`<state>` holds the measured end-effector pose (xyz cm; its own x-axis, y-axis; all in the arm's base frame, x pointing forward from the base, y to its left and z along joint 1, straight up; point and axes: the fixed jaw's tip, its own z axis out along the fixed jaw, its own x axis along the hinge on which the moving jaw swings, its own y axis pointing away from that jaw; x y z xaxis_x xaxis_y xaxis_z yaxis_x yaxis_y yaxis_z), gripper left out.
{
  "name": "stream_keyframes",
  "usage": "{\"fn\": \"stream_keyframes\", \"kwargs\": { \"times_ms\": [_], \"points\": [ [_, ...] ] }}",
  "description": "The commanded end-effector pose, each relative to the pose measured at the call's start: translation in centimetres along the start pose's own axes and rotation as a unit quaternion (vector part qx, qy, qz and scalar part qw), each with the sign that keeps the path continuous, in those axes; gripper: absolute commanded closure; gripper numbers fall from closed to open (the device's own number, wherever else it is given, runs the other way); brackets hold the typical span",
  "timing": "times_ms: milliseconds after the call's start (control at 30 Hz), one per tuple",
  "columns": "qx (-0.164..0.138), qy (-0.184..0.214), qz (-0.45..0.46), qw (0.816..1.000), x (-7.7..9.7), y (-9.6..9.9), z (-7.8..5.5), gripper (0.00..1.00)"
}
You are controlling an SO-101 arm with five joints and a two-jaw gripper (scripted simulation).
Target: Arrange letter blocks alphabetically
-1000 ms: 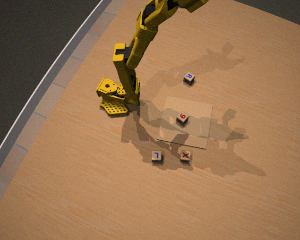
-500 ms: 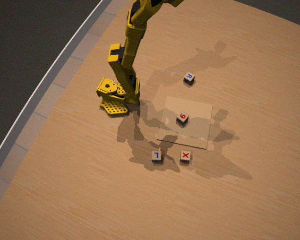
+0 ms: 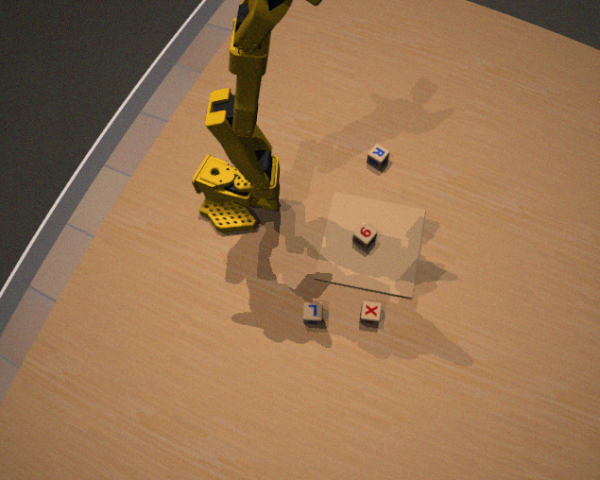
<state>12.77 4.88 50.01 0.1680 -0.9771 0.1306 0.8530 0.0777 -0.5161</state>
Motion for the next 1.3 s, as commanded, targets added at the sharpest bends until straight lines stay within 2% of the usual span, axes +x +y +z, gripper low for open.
{"fn": "stream_keyframes", "kwargs": {
  "times_ms": [0,233,500,767,1067,1267],
  "points": [
    [0.022,0.006,0.0,1.0,0.4,-1.4,-0.4,0.0],
    [0.057,0.015,0.0,0.998,1.1,-4.1,-1.4,0.0],
    [0.063,0.016,0.0,0.998,1.2,-4.5,-1.6,0.0],
    [0.103,0.026,0.0,0.994,1.9,-7.3,-3.1,0.0],
    [0.111,0.029,0.0,0.993,2.0,-7.9,-3.4,0.0],
    [0.141,0.036,0.0,0.989,2.5,-10.0,-4.7,0.0]
  ]
}}
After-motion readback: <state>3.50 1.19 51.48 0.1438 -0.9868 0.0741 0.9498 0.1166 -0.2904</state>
